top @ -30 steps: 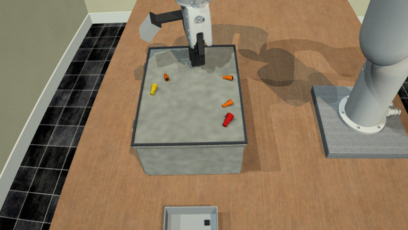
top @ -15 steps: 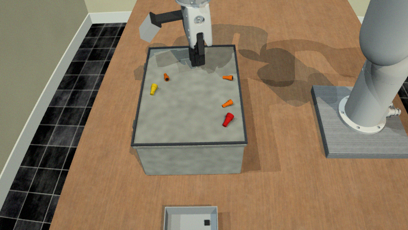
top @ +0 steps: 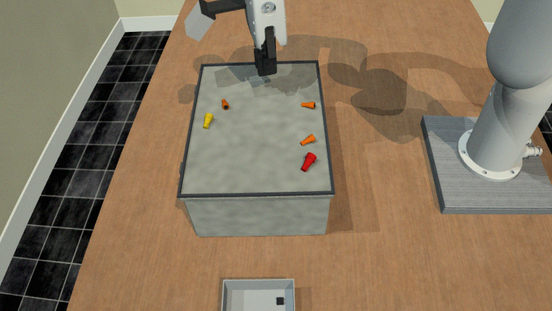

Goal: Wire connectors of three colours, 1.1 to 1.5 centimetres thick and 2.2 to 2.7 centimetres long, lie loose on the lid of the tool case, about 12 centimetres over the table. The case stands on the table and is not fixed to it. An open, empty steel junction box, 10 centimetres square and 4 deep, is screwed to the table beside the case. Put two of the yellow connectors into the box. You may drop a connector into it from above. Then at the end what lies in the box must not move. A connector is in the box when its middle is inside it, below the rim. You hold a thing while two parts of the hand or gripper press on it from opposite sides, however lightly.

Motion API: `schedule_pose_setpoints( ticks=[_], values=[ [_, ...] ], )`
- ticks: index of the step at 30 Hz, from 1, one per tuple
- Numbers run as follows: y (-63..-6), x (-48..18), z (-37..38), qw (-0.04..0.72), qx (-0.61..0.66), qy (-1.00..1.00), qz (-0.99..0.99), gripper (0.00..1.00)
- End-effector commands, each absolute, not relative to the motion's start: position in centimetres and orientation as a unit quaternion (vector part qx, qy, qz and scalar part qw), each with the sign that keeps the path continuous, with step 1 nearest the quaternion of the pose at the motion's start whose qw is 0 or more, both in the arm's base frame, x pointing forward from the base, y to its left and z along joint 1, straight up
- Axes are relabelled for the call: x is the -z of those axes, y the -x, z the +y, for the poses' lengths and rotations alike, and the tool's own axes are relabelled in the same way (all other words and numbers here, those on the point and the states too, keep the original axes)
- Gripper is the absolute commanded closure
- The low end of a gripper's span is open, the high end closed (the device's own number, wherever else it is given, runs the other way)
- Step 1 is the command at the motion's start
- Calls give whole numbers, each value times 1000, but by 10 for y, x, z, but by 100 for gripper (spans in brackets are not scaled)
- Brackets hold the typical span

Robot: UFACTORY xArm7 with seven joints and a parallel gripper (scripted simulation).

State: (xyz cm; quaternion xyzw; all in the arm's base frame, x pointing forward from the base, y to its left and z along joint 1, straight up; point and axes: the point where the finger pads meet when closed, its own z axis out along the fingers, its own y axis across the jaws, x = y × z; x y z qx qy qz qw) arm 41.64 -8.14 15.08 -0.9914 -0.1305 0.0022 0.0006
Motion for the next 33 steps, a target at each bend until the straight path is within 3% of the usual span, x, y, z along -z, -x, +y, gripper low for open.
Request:
schedule_pose_setpoints(
  ticks=[1,33],
  values=[
    [-417,-176,-82,0,0,991,-130,98],
    [-419,-190,-60,0,0,991,-130,98]
  ],
)
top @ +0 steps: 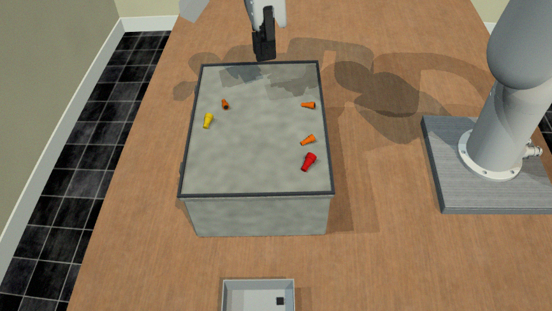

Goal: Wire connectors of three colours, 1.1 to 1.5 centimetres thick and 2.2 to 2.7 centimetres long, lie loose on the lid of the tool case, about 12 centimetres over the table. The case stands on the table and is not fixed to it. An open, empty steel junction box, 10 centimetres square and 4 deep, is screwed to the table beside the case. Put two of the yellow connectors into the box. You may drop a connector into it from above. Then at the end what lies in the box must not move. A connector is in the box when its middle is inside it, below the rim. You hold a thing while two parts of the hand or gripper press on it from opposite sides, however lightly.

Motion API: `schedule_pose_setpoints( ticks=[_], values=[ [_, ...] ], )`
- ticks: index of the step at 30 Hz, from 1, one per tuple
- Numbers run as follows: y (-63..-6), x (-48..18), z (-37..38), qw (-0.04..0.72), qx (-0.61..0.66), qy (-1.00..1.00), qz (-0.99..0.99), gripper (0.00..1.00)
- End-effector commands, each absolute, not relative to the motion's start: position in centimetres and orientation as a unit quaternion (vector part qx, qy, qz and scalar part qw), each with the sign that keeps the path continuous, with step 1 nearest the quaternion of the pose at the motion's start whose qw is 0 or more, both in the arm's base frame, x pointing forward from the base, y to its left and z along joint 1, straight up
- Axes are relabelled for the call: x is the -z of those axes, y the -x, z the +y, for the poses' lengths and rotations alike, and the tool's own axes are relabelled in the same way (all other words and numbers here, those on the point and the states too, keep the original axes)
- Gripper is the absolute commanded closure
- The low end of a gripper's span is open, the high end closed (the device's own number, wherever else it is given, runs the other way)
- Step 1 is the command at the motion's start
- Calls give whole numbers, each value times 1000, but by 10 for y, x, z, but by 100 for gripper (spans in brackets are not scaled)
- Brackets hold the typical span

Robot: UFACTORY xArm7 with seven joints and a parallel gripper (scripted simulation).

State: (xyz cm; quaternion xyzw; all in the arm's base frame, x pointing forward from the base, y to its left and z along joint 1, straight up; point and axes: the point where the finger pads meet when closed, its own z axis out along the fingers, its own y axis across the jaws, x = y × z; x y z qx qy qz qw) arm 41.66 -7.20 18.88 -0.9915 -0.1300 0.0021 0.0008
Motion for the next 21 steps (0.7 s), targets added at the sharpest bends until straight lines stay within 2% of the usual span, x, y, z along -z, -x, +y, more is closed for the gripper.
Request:
schedule_pose_setpoints(
  ticks=[1,11,21],
  values=[
    [-419,-190,-55,0,0,991,-130,98],
    [-422,-190,-1,0,0,991,-130,98],
    [-427,-190,88,0,0,991,-130,98]
  ],
)
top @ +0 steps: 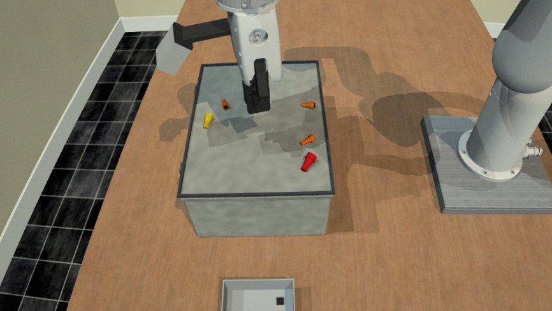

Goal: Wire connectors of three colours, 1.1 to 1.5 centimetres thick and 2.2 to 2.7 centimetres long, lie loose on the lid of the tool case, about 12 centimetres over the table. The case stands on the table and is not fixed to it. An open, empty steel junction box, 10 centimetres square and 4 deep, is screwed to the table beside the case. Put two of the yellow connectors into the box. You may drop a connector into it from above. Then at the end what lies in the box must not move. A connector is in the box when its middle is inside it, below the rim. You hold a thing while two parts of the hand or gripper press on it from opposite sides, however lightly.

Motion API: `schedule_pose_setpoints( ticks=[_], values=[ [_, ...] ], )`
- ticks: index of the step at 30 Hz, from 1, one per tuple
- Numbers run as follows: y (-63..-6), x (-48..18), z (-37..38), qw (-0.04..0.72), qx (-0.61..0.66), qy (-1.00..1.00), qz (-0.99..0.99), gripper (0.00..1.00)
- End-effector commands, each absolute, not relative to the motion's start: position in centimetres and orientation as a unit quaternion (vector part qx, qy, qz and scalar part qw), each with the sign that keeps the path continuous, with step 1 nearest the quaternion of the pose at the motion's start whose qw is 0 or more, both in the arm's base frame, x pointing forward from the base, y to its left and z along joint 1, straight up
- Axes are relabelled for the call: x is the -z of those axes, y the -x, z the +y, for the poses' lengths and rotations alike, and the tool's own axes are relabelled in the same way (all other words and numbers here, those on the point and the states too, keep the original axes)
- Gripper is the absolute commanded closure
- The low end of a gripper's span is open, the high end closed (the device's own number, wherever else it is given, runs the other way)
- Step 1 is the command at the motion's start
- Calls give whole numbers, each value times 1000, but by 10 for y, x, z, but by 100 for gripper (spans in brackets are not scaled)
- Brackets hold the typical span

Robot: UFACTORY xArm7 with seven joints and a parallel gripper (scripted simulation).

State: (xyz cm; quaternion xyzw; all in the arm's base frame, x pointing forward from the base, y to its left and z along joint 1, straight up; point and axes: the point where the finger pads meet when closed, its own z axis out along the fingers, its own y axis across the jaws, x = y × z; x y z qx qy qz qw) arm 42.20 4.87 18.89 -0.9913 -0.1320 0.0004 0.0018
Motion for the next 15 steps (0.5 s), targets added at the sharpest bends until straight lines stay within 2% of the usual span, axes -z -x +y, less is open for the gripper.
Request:
schedule_pose_setpoints(
  ticks=[1,15],
  values=[
    [-427,-190,97,0,0,991,-130,98],
    [-433,-190,189,0,0,991,-130,98]
  ],
)
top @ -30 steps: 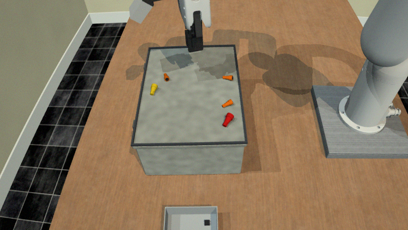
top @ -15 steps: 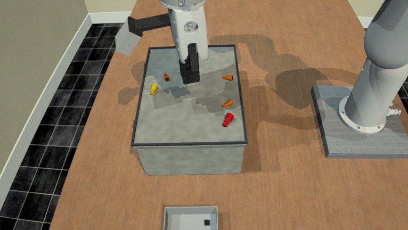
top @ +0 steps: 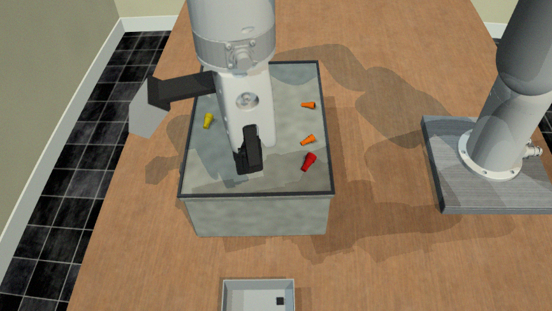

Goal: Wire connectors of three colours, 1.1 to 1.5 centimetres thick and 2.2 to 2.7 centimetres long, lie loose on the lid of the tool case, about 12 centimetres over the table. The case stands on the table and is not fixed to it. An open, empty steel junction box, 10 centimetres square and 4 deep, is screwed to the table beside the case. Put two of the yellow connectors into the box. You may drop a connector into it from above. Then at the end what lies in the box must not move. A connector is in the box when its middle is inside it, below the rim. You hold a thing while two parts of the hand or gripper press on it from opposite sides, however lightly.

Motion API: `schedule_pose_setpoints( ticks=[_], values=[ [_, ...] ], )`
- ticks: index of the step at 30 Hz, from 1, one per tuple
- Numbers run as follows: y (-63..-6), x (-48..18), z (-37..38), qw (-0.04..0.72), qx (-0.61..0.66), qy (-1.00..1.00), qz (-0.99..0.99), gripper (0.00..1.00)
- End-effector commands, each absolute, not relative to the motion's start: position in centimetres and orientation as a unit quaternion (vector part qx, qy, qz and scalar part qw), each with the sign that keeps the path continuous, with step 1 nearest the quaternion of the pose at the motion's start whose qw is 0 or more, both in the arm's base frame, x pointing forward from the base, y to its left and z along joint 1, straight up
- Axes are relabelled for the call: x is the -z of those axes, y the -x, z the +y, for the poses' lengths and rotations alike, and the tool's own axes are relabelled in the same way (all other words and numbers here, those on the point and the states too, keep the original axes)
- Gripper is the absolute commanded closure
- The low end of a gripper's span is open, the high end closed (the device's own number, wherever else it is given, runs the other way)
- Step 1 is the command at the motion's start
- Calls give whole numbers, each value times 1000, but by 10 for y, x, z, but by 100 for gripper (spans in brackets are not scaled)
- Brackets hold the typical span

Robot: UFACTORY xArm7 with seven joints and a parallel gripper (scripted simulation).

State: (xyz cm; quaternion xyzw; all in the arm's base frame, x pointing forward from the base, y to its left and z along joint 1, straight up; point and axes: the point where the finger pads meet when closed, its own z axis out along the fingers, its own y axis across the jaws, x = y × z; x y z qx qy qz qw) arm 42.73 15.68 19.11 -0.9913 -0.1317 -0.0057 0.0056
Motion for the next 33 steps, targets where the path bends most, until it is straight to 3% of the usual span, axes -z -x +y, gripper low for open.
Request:
schedule_pose_setpoints(
  ticks=[1,19,33],
  values=[
    [-433,-190,195,0,0,991,-130,98],
    [-438,-190,280,0,0,991,-130,98],
    [-439,-190,298,0,0,991,-130,98]
  ],
)
